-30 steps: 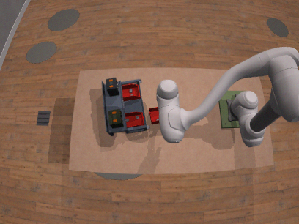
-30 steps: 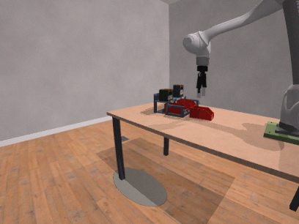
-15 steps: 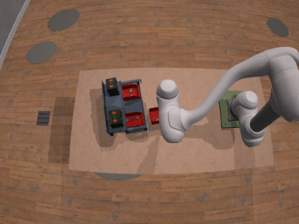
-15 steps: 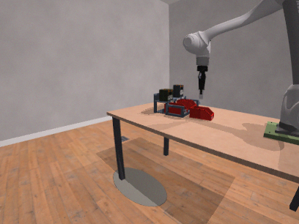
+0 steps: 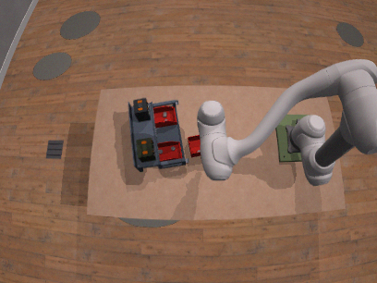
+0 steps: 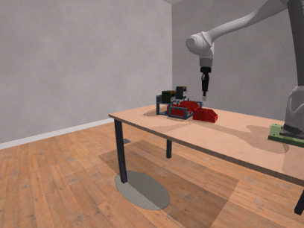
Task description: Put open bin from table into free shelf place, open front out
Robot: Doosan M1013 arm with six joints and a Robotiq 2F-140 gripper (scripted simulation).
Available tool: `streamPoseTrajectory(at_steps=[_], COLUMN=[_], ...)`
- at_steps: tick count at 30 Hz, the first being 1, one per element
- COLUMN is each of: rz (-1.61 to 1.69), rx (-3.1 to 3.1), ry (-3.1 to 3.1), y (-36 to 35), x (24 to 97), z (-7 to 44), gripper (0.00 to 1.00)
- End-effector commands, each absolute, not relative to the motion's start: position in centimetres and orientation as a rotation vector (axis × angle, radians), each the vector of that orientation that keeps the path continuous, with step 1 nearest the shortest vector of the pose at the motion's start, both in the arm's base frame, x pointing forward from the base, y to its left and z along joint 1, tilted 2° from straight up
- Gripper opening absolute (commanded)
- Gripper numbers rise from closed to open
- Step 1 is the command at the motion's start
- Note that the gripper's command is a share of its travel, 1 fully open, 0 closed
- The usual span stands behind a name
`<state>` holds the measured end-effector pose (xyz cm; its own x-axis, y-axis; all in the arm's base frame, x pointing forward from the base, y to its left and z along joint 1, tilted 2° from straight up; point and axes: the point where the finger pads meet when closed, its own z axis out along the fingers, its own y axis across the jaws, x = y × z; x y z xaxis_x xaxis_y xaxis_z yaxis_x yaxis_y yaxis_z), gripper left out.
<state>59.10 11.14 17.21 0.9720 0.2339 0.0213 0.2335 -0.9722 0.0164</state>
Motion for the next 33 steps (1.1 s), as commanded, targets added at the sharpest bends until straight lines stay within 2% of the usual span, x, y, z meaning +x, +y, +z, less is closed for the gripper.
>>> streamPoseTrajectory(at_steps=[1,11,12,33], rz=[0.034,0.034,0.034,0.034], rx=[3.100,3.100,3.100,3.100], ry=[0.372,0.372,0.372,0.372], y=[11.18,11.18,11.18,11.18], x=[59.34,59.34,59.34,59.34], z=[17.47,17.47,17.47,17.47], gripper=[0.00,0.00,0.15,0.15])
